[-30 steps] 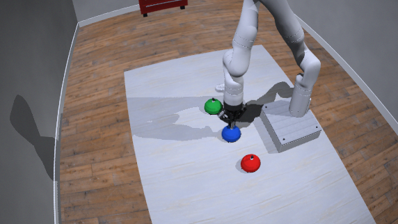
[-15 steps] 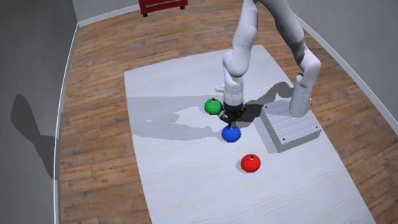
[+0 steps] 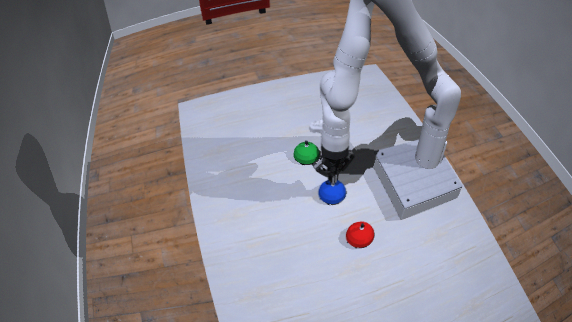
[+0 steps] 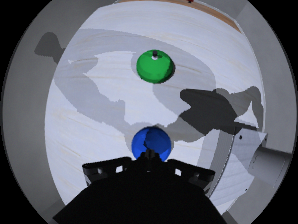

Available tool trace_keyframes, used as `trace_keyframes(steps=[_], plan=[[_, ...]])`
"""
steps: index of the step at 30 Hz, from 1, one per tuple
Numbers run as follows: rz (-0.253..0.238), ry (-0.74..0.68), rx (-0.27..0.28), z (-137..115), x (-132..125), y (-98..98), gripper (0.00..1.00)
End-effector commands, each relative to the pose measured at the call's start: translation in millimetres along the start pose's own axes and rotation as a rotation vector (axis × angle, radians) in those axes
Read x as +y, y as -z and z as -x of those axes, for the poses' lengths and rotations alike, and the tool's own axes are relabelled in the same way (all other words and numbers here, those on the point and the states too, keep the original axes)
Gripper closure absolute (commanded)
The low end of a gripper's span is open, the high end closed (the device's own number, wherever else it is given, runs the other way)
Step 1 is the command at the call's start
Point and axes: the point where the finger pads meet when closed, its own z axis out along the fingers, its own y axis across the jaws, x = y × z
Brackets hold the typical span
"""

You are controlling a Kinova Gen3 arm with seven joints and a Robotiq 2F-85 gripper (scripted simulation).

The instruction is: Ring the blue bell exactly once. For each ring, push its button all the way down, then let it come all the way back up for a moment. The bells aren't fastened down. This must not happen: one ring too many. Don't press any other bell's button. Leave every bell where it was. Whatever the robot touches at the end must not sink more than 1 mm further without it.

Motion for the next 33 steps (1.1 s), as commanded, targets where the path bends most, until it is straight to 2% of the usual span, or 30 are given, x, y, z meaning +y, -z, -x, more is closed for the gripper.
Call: trace_keyframes(steps=[1, 26, 33], plan=[[0.002, 0.000, 0.000, -0.1, 0.8, -0.8, 1.00], [0.002, 0.000, 0.000, -0.1, 0.8, -0.4, 1.00], [0.002, 0.000, 0.000, -0.1, 0.8, 6.3, 1.00]])
